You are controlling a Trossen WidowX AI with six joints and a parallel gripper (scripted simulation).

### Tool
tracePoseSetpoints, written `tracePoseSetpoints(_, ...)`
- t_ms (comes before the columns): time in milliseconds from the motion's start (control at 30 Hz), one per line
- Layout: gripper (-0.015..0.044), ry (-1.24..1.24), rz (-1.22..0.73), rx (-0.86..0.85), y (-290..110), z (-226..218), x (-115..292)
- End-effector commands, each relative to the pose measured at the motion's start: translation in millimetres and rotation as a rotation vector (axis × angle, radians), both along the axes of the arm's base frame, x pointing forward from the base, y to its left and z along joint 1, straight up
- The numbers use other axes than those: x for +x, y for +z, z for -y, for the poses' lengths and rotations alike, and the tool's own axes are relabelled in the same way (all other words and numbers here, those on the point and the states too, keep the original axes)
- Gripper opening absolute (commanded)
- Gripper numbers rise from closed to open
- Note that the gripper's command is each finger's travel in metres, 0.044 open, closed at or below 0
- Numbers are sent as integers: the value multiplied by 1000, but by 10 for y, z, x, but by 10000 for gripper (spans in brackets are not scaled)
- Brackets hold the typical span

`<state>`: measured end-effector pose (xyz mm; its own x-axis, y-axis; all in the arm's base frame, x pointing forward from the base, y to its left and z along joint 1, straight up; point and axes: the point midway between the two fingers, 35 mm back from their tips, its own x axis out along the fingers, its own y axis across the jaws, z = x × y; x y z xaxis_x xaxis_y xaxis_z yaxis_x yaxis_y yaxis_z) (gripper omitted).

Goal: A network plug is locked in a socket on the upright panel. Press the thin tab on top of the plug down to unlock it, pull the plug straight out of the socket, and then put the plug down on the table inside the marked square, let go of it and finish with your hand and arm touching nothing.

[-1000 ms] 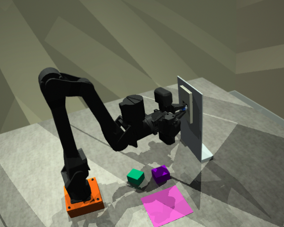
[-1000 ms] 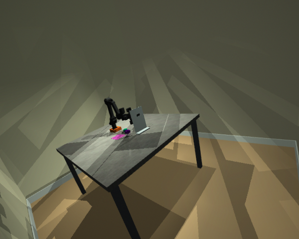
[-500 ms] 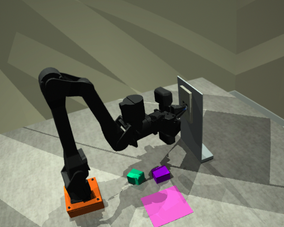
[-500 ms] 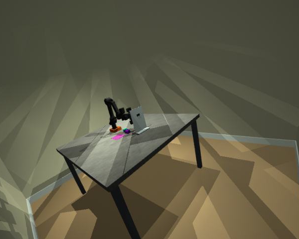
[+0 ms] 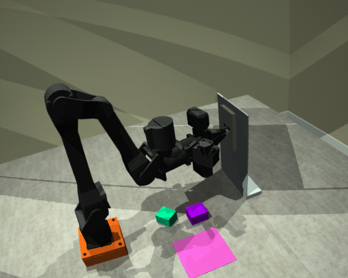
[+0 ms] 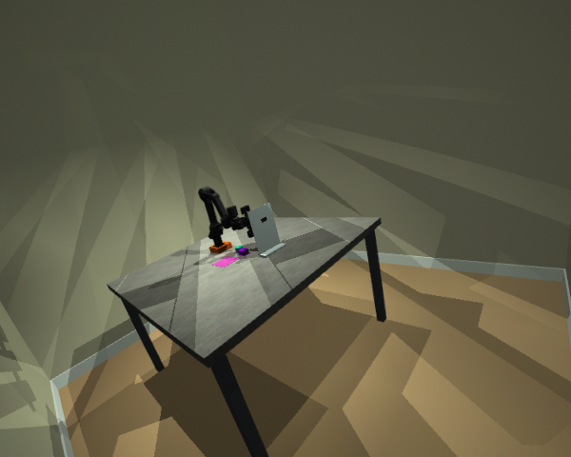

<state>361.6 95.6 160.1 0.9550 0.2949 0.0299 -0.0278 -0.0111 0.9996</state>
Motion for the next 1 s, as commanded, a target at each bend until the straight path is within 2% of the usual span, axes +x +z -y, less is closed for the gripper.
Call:
tracePoseSetpoints(0, 0, 0, -2, 1, -6, 2, -38)
tracePoseSetpoints(967, 0, 0, -4, 1, -13, 1, -218)
